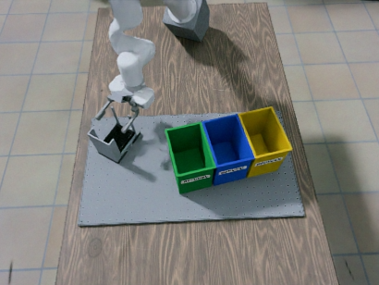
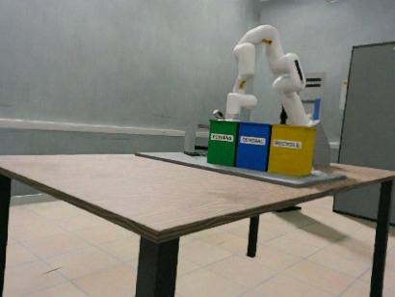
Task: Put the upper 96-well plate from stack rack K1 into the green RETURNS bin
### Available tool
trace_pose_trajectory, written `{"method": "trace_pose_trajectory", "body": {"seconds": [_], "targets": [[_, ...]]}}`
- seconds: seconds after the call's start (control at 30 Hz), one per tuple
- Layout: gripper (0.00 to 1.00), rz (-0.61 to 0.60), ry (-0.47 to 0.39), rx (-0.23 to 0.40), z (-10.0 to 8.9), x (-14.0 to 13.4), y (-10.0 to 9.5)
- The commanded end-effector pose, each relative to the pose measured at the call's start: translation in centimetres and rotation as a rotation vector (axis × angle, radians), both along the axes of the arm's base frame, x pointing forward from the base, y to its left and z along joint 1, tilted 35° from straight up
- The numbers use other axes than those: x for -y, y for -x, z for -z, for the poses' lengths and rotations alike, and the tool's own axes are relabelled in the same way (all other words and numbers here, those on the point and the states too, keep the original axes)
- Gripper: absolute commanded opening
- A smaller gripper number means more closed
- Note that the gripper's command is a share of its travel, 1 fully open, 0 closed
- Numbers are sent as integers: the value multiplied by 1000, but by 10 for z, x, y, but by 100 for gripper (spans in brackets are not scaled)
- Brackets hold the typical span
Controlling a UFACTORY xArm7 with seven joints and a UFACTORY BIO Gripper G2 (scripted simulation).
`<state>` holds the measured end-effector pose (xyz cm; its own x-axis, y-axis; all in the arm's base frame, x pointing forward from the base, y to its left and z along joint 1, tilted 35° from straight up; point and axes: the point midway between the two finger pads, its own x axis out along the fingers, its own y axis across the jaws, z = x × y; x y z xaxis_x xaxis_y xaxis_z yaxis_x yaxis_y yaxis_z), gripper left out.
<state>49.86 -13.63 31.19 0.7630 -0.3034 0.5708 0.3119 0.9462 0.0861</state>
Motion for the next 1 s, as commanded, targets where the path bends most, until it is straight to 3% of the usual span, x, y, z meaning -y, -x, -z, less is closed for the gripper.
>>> {"method": "trace_pose_trajectory", "body": {"seconds": [0.0, 0.97], "targets": [[37, -3, -3, 4, 6, 1, -5], [37, -2, -2, 4, 40, 6, -29]]}}
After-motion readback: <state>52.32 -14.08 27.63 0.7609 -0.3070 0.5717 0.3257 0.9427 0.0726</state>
